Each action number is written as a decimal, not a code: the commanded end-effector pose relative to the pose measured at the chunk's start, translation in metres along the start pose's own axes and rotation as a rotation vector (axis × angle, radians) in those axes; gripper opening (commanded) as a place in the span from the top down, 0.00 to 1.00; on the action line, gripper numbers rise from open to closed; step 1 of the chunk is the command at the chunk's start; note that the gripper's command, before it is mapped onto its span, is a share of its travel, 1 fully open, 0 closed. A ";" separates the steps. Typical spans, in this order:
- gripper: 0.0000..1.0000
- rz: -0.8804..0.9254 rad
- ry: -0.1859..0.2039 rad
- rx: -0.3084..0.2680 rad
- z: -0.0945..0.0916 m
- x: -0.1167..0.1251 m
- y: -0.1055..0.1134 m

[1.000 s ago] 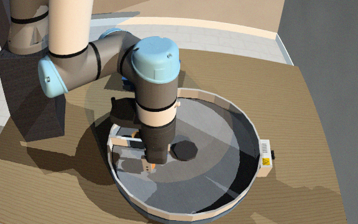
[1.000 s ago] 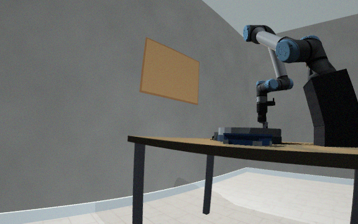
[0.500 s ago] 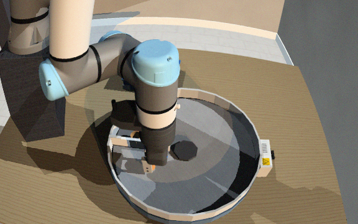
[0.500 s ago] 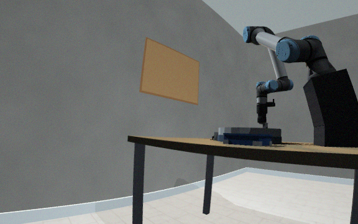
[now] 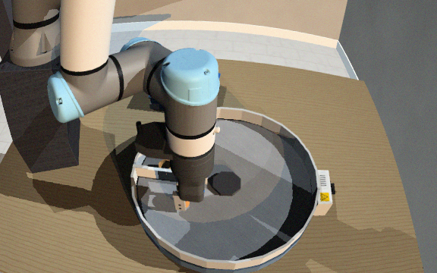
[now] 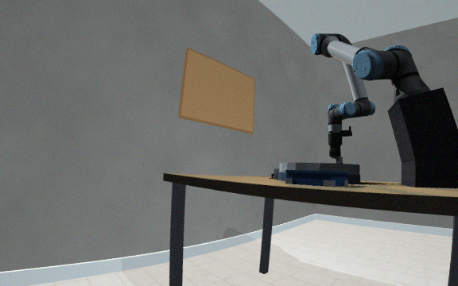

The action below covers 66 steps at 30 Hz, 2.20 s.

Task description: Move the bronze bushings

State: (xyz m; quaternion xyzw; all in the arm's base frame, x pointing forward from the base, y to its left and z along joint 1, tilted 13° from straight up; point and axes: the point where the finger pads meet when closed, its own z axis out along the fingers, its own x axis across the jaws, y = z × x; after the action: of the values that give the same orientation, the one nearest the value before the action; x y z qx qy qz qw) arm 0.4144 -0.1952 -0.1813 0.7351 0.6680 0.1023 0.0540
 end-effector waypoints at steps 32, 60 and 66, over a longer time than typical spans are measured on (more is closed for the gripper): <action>1.00 0.000 -0.001 -0.001 0.004 0.000 0.000; 1.00 0.000 -0.001 -0.001 0.006 0.000 0.000; 1.00 0.000 -0.001 -0.001 0.006 0.000 0.000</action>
State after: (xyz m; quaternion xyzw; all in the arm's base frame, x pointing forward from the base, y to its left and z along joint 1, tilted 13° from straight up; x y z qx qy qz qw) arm 0.4158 -0.1949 -0.1871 0.7351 0.6680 0.1023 0.0540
